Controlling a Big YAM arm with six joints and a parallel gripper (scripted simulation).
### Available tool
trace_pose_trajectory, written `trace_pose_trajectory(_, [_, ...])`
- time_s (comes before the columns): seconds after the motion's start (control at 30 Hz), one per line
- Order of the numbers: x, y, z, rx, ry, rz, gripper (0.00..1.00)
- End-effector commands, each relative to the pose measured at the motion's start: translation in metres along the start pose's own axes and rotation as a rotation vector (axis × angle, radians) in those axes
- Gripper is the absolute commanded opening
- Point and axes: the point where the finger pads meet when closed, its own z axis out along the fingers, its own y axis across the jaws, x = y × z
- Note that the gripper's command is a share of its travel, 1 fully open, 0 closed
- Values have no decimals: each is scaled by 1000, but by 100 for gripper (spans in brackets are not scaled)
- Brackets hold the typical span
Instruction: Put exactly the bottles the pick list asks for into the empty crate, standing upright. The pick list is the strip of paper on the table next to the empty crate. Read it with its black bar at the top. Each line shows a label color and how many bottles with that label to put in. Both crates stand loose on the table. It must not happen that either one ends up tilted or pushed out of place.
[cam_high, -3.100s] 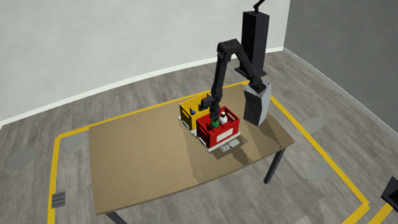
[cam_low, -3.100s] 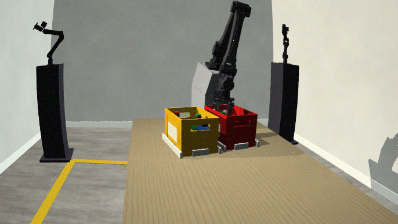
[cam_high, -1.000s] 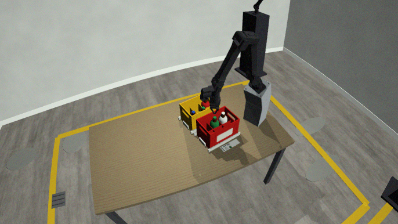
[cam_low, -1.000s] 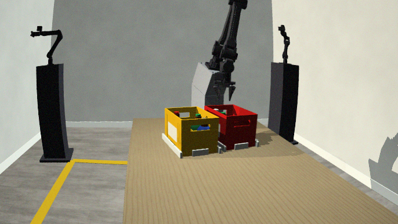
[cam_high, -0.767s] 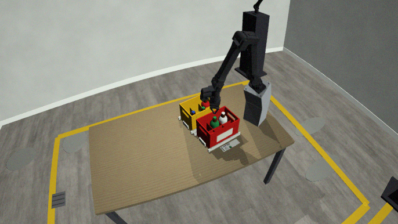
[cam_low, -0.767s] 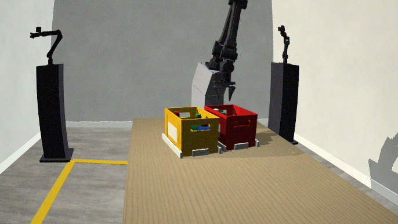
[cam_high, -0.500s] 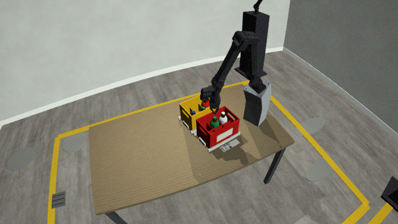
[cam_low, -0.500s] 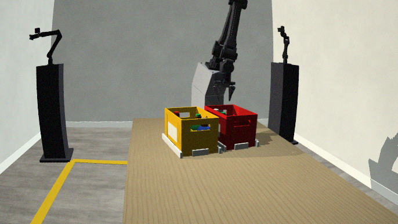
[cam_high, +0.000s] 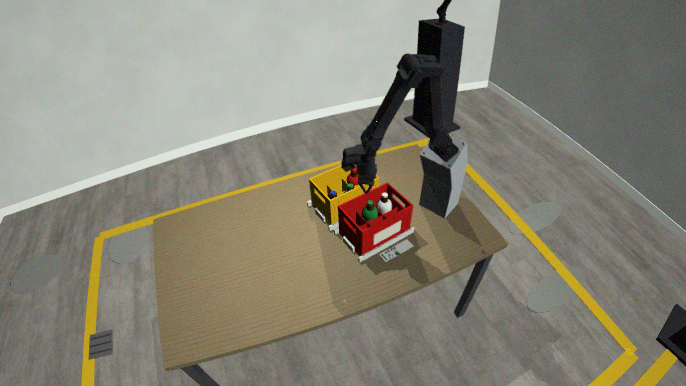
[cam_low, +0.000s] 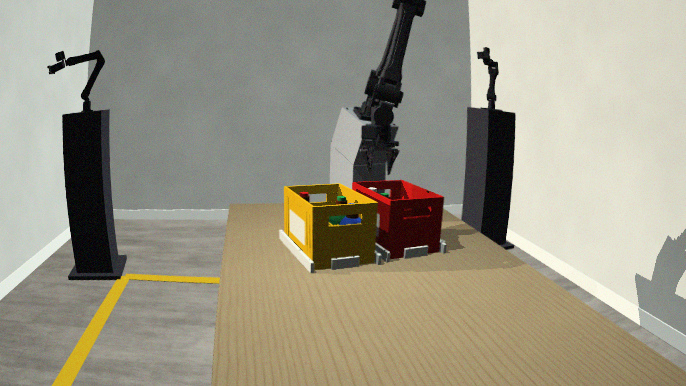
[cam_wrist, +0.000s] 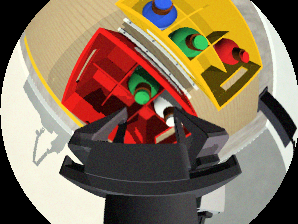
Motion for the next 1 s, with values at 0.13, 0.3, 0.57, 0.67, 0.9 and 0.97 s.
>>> trace_pose_trajectory(0.13, [-41,-28,-1,5,-8,-6,61])
trace_pose_trajectory(0.3, [-53,-39,-1,5,-8,-6,61])
trace_pose_trajectory(0.57, [-83,-66,-2,5,-10,-6,61])
trace_pose_trajectory(0.67, [-95,-77,-2,5,-11,-6,61])
trace_pose_trajectory(0.9, [-107,-87,-2,5,-12,-6,61])
trace_pose_trajectory(0.97, [-103,-81,-4,3,-20,-13,61])
